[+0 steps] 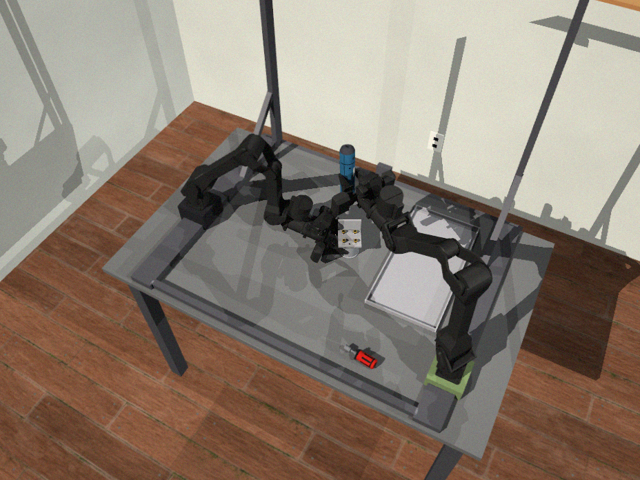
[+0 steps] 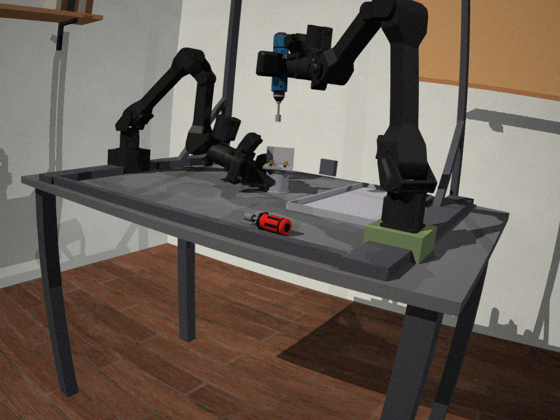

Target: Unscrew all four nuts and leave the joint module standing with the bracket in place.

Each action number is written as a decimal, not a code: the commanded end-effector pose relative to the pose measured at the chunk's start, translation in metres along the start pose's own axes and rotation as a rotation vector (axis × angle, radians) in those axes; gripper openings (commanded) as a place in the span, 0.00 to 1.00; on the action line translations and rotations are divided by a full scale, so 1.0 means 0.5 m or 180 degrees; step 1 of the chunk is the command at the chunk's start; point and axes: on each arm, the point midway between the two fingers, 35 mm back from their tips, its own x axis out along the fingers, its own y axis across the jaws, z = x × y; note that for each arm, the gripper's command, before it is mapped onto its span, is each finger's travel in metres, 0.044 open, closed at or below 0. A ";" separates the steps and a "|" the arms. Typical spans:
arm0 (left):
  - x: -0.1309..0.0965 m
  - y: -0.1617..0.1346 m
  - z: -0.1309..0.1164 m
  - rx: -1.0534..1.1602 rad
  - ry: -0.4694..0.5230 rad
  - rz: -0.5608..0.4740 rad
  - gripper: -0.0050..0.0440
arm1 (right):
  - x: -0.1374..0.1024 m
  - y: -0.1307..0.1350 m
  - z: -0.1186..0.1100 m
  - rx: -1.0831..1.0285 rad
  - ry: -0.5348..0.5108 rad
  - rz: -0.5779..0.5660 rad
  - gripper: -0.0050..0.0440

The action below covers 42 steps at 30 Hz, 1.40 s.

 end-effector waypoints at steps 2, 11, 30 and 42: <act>-0.010 -0.003 0.152 -0.0002 -0.0350 -0.0008 0.43 | 0.002 0.001 0.032 0.0008 -0.0120 0.0003 0.59; 0.002 -0.004 0.172 -0.0002 -0.0352 -0.0008 0.43 | 0.002 0.001 0.032 0.0008 -0.0120 0.0003 0.59; 0.014 -0.004 0.172 -0.0003 -0.0375 -0.0008 0.43 | 0.002 0.001 0.032 0.0008 -0.0120 0.0003 0.59; 0.009 -0.004 0.216 -0.0003 -0.0362 -0.0008 0.43 | -0.014 0.001 0.040 0.0008 -0.0148 0.0005 0.92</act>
